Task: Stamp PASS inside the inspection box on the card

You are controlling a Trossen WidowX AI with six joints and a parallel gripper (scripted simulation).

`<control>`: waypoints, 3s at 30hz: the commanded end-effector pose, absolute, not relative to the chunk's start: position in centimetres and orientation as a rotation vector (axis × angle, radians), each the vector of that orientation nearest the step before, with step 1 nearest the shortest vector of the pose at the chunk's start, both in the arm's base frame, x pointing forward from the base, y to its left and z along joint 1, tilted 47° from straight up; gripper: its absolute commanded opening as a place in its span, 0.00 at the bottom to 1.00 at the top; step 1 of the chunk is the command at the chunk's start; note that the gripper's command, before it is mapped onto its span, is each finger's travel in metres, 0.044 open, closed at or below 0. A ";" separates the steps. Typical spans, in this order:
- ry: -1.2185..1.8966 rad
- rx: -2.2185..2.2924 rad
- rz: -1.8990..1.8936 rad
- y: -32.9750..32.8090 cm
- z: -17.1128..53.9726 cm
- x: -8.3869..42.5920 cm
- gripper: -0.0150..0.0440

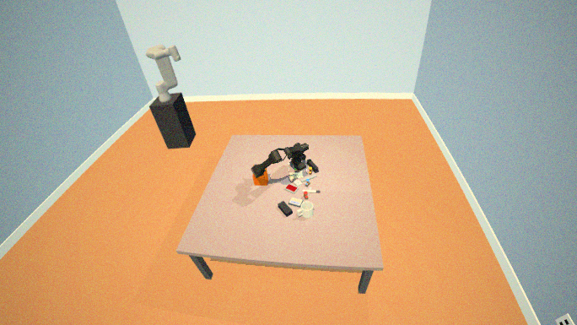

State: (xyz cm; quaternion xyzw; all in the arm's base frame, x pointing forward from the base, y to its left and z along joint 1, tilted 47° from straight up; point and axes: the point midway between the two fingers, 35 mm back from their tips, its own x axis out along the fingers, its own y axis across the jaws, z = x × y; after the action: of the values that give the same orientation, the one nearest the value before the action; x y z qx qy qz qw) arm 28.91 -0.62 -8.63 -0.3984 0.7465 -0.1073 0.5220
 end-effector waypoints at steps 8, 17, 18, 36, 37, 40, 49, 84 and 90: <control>1.791 -0.961 -0.255 -1.3 -9.2 28.7 0.25; 1.791 -0.961 -0.254 -1.7 -9.6 28.6 0.25; 1.791 -0.961 -0.254 -1.7 -9.6 28.6 0.25; 1.791 -0.962 -0.255 -2.6 -10.4 28.4 0.25; 1.791 -0.962 -0.255 -2.6 -10.4 28.4 0.25; 1.792 -0.962 -0.255 -2.8 -10.6 28.3 0.25; 1.792 -0.963 -0.255 -3.2 -10.9 28.2 0.25; 1.792 -0.963 -0.255 -3.5 -11.2 28.1 0.25; 1.792 -0.963 -0.255 -3.6 -11.3 28.1 0.25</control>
State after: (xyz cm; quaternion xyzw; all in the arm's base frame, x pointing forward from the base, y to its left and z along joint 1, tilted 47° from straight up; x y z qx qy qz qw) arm 28.09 -3.40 -11.19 -0.3996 0.7473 -0.1063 0.5202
